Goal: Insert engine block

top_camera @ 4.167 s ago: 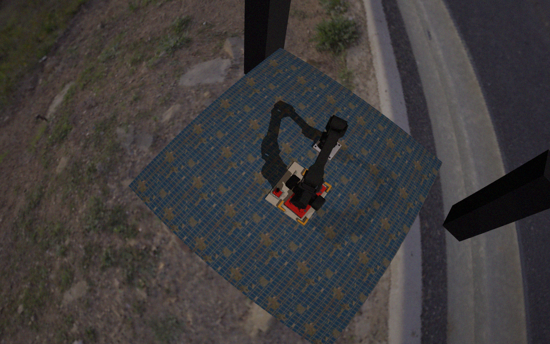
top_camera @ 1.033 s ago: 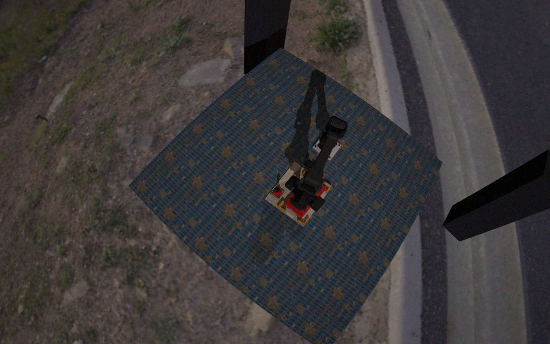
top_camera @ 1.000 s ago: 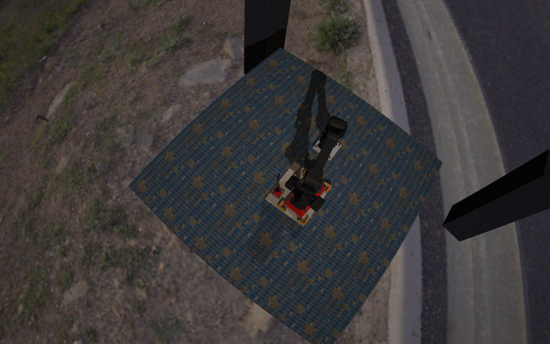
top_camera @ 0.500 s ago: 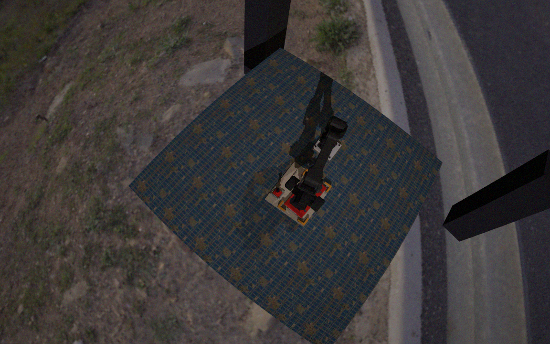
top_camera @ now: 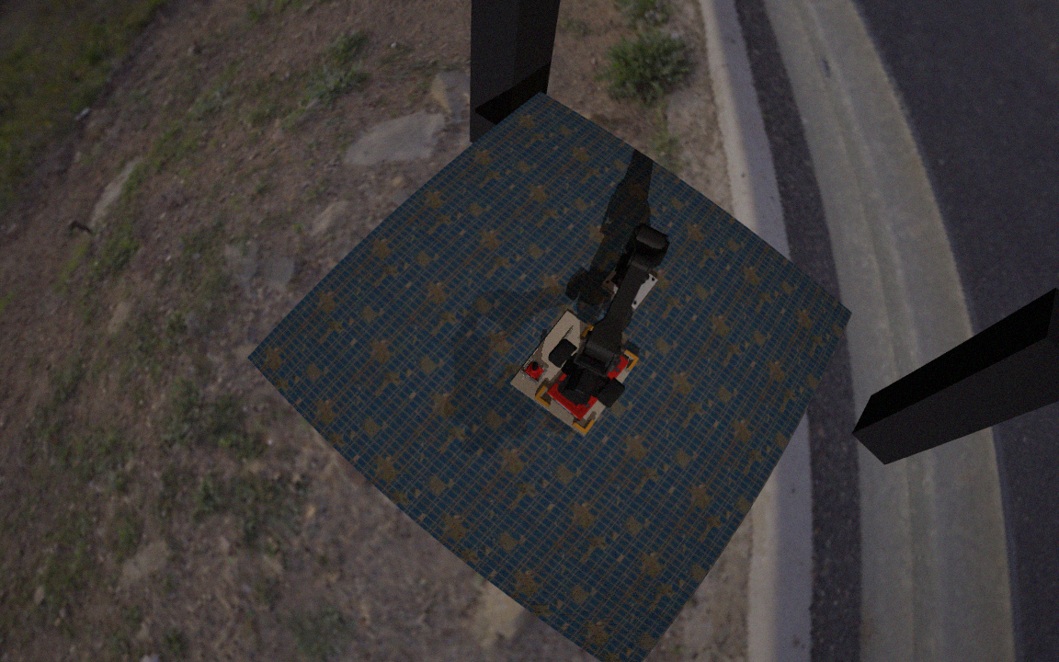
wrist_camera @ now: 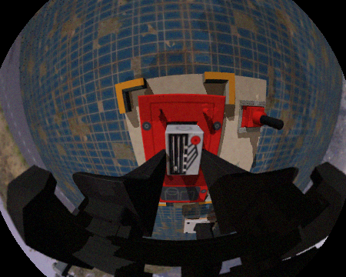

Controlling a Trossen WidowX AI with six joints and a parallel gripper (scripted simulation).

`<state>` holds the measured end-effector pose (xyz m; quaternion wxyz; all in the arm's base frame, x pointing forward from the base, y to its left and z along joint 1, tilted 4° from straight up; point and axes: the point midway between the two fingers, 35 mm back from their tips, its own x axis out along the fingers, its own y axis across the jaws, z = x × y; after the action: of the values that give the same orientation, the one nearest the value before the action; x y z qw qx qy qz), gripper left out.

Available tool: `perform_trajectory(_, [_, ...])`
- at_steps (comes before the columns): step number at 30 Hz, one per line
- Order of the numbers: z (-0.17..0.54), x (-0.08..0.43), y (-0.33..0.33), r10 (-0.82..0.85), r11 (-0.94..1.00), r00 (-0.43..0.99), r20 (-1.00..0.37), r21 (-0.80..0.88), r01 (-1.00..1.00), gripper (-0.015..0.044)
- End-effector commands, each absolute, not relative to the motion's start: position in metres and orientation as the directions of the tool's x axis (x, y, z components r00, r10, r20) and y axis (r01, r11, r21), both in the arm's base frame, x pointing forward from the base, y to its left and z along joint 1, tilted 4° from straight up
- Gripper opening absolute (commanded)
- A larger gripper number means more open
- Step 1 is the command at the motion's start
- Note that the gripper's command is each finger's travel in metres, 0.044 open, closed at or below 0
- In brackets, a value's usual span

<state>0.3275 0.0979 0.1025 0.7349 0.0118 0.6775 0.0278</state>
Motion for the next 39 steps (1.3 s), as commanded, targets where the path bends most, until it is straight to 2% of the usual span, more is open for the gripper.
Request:
perform_trajectory(1, [0.1004, 0.3278, 0.0973, 0.051, 0.999, 0.079, -0.996, 0.050, -0.019, 0.0158])
perform_trajectory(39, [0.0925, 0.3283, 0.0977, 0.051, 0.999, 0.079, -0.996, 0.050, -0.018, 0.0158])
